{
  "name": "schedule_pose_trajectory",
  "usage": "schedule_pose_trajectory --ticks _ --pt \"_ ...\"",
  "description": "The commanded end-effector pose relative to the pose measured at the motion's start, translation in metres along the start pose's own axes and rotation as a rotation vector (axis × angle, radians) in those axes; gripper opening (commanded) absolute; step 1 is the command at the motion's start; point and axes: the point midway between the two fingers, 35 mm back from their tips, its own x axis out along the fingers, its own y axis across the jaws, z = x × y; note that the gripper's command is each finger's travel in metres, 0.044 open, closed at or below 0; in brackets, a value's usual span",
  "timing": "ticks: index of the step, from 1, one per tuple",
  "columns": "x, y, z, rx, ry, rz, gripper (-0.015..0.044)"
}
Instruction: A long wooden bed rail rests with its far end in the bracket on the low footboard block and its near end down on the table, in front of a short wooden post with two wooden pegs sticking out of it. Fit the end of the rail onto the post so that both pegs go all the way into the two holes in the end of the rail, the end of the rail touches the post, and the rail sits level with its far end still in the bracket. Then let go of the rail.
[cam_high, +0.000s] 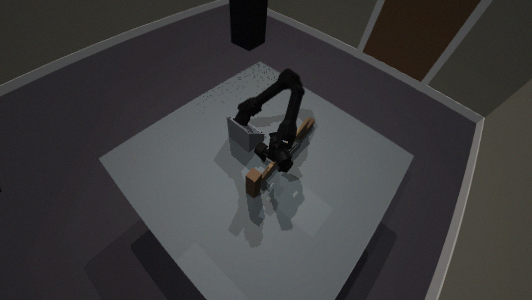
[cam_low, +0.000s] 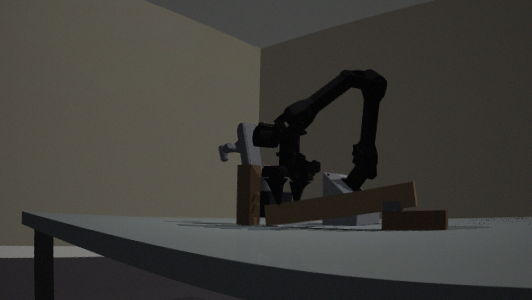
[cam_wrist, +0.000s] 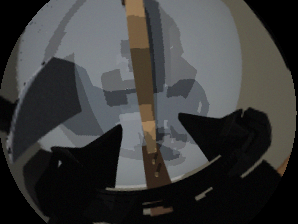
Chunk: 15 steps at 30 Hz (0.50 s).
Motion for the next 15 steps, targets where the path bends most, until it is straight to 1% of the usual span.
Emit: schedule_pose_trajectory --ticks 1,15 --pt "0.010 0.003 0.001 0.010 -0.010 0.006 0.0440" --pt "0.032 0.004 0.003 0.010 -0.012 0.006 0.0440"
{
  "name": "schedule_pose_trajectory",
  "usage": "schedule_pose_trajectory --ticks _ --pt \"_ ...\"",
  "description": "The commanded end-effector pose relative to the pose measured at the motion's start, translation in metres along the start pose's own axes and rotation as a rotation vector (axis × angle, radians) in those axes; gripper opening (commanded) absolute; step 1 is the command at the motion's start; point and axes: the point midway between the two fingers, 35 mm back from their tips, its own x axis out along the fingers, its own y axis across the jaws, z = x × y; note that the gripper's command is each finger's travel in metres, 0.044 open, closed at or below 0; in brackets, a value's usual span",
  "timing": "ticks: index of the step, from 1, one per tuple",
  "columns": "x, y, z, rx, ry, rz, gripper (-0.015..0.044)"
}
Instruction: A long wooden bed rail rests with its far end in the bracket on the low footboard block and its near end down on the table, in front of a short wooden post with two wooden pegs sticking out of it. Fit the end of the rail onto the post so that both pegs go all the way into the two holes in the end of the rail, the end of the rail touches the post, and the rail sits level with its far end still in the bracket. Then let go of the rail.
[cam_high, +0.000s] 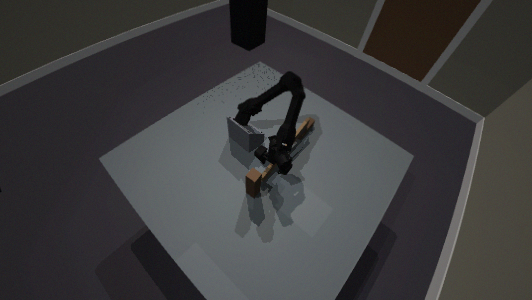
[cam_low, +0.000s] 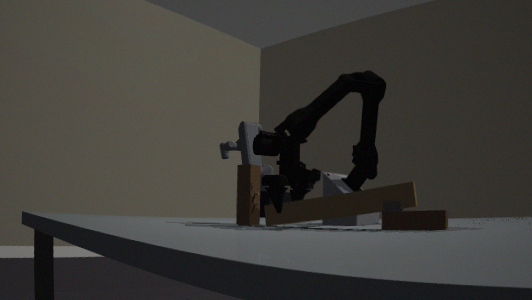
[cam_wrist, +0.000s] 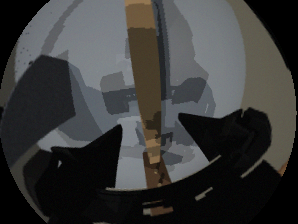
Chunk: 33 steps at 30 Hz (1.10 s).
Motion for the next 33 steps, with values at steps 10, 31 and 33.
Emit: schedule_pose_trajectory --ticks 10,31,33 --pt "0.0179 0.0045 0.0023 0.010 -0.011 0.007 0.0387" --pt "0.0179 0.0045 0.0023 0.010 -0.011 0.007 0.0000" --pt "0.0179 0.0045 0.0023 0.010 -0.011 0.007 0.0000"
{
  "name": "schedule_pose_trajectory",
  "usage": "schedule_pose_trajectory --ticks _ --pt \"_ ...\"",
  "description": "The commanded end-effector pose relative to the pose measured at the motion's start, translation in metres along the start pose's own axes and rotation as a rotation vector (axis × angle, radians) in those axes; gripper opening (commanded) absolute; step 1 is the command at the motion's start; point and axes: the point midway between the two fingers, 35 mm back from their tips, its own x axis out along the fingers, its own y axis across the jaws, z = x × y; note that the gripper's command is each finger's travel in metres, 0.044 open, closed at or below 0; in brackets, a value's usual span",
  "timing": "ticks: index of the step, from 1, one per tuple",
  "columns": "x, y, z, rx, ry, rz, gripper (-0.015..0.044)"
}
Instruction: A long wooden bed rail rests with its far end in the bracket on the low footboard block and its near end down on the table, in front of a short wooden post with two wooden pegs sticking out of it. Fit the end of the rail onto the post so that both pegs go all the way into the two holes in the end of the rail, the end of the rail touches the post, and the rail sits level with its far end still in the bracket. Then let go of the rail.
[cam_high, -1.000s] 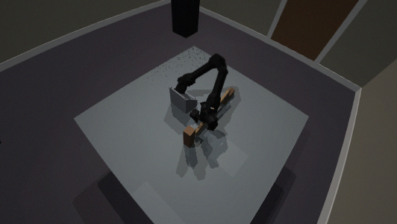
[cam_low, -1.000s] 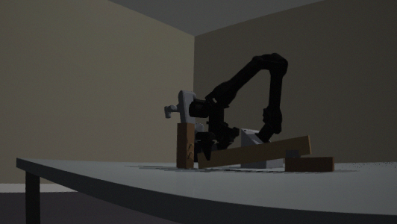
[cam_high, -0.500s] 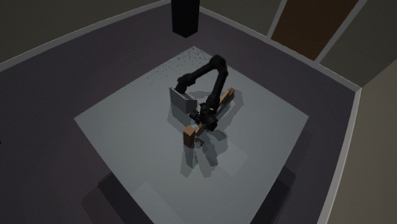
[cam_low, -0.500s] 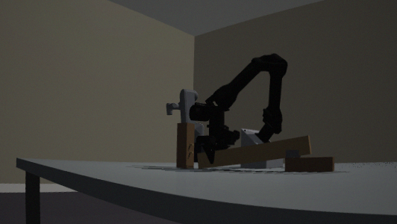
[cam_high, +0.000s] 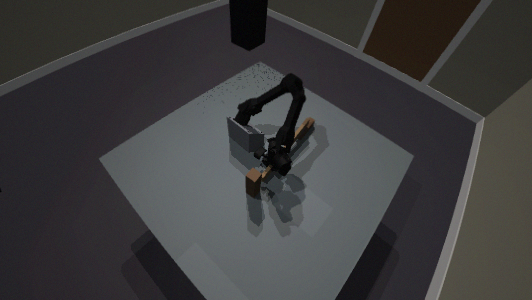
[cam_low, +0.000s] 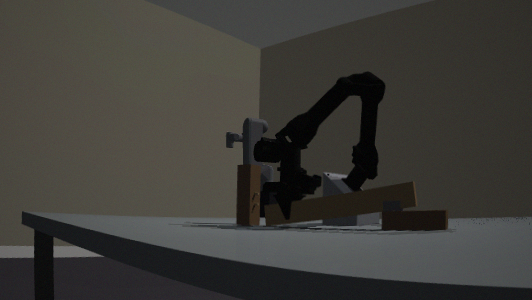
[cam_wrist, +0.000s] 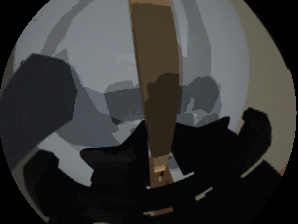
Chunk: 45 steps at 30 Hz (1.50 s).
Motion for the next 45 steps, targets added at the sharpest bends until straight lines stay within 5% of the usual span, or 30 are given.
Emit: schedule_pose_trajectory --ticks 1,45 --pt "0.000 0.000 0.000 0.002 -0.004 -0.001 0.0000" --pt "-0.018 -0.005 0.000 0.002 -0.003 -0.002 0.0000"
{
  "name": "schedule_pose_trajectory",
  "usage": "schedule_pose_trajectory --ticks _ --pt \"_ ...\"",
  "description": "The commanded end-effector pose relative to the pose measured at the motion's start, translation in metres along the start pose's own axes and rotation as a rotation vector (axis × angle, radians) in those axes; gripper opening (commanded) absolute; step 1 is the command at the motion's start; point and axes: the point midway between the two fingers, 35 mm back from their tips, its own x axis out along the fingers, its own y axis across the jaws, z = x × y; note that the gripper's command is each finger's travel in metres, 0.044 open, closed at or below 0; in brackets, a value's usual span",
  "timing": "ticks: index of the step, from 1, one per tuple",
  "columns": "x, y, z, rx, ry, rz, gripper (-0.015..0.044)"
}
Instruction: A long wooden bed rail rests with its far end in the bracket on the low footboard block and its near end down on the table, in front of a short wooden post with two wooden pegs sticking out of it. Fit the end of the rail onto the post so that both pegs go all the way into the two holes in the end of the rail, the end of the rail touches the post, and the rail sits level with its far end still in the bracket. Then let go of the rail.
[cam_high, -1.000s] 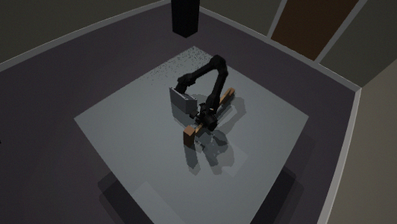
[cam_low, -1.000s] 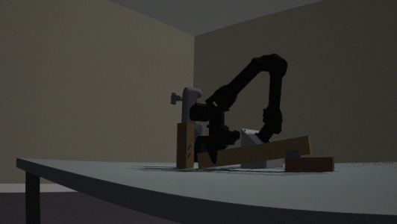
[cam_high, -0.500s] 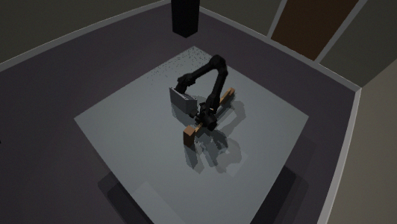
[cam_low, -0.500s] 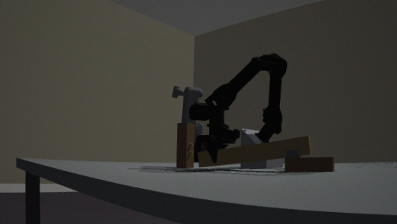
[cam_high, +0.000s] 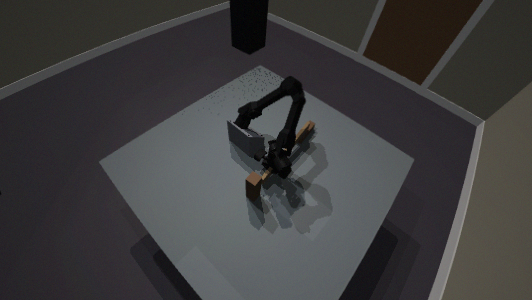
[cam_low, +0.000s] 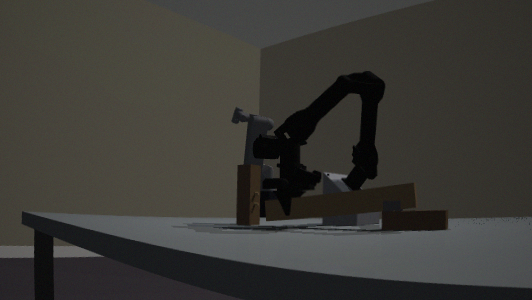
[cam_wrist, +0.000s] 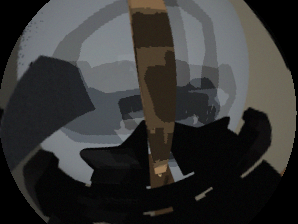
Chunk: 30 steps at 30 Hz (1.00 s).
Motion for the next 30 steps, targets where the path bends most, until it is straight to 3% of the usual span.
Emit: schedule_pose_trajectory --ticks 1,30 --pt "-0.007 -0.005 0.000 -0.005 0.000 -0.017 0.0000" --pt "-0.022 -0.005 0.000 -0.005 0.001 -0.017 0.0000"
